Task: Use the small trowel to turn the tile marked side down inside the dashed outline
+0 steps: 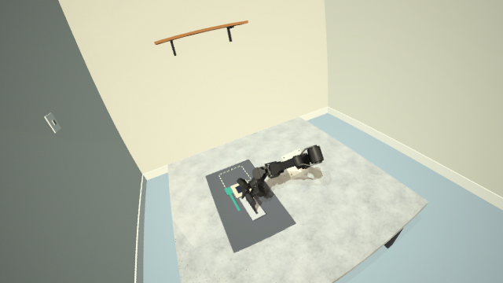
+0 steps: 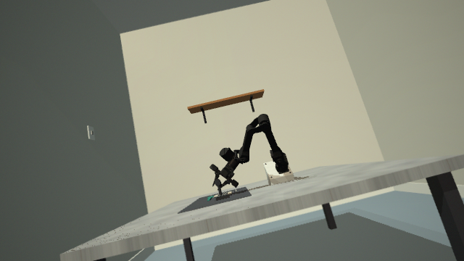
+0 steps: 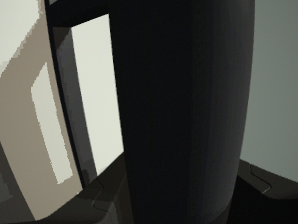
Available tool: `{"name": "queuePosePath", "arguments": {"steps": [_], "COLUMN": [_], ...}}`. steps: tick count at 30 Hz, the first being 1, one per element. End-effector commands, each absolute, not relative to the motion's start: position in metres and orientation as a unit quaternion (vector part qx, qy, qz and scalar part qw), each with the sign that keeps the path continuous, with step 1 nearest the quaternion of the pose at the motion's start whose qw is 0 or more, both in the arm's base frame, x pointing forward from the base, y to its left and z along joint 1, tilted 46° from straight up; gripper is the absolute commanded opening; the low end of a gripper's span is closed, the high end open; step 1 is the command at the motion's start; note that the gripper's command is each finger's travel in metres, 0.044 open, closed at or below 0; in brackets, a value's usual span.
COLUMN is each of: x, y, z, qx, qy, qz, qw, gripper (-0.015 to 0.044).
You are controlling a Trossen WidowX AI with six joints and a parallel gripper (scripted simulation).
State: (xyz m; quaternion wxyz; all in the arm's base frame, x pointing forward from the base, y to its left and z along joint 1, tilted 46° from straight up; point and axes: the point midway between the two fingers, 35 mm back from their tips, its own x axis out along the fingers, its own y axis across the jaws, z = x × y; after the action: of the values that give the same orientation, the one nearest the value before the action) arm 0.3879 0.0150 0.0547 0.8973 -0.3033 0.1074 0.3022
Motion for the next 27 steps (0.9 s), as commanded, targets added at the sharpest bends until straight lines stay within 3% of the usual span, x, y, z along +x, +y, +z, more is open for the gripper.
{"name": "queuePosePath", "arguments": {"steps": [1,27], "x": [0.388,0.386], "y": [0.008,-0.019], "z": [0.048,0.02], "qx": [-0.304,-0.304], "qy": [0.11,0.11], "qz": [0.299,0.299], "qw": [0.898,0.898], "gripper": [0.0,0.0]}}
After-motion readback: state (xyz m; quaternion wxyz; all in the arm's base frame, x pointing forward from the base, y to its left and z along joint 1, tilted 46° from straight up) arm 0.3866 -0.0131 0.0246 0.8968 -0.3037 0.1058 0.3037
